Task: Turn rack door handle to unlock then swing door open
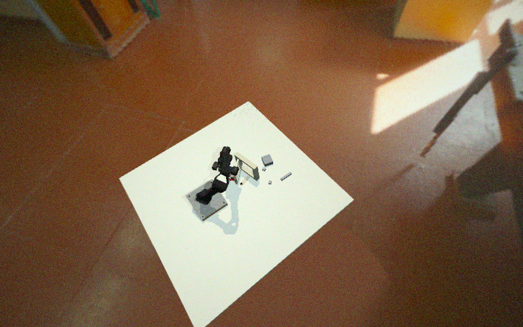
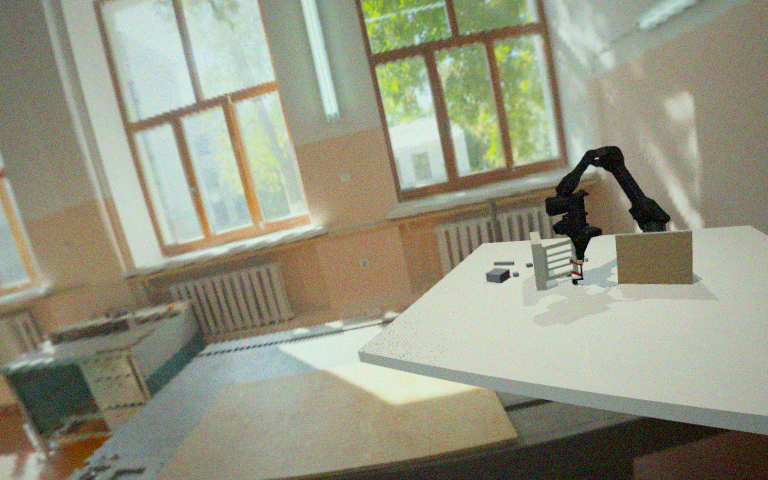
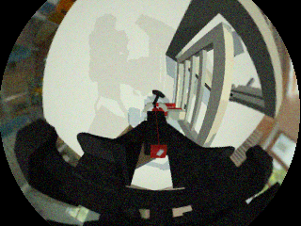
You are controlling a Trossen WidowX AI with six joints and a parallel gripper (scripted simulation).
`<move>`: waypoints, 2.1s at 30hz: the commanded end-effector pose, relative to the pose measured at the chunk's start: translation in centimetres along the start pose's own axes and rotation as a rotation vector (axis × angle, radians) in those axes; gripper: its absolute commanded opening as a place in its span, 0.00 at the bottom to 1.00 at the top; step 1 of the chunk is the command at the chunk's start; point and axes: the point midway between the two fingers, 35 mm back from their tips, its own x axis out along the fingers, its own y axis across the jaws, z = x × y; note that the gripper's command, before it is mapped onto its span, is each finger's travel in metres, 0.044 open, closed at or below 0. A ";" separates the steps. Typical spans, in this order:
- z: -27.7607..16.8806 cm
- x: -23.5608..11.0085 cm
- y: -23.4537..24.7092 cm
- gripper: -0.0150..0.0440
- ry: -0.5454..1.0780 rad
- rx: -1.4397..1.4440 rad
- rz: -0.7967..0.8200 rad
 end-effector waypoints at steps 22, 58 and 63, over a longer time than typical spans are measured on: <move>2.0 0.0 4.2 0.29 -0.005 0.406 0.000; 3.3 0.0 5.9 0.75 -0.006 0.567 0.002; 3.4 -0.6 5.9 0.75 -0.006 0.567 0.003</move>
